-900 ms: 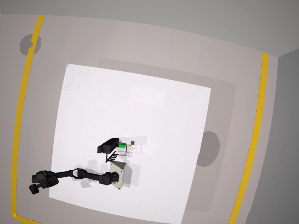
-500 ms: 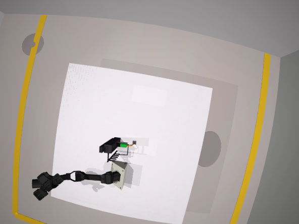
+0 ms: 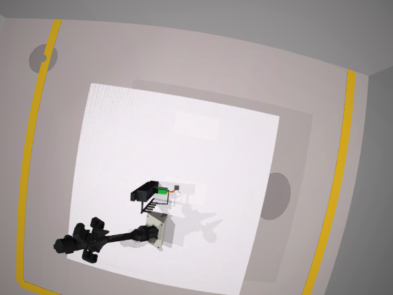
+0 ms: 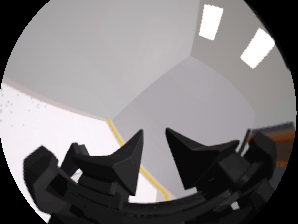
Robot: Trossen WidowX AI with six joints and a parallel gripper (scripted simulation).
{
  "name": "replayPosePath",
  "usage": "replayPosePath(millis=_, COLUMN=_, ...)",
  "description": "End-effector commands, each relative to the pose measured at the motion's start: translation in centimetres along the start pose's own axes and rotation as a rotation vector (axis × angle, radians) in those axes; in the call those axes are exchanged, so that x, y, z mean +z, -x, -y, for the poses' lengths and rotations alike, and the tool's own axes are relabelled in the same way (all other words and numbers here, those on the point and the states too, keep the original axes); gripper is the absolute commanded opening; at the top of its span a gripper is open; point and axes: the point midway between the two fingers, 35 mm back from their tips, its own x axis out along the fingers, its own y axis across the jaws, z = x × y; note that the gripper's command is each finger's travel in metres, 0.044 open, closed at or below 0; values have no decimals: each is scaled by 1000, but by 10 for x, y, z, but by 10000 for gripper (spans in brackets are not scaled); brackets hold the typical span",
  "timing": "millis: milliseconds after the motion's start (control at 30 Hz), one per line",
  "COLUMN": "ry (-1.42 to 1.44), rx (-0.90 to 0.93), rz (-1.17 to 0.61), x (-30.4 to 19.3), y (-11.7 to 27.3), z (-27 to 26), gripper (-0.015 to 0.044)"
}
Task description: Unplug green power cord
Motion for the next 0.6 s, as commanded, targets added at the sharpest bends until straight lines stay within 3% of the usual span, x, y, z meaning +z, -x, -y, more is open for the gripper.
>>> replayPosePath(millis=0, ry=-147, rx=188, rz=-143, x=-19, y=-60, z=-35, gripper=160)
replayPosePath(millis=300, ry=-486, rx=500, rz=-595, x=-83, y=-154, z=-134, gripper=160)
replayPosePath(millis=567, ry=-779, rx=593, rz=-1184, x=-165, y=-185, z=-239, gripper=160)
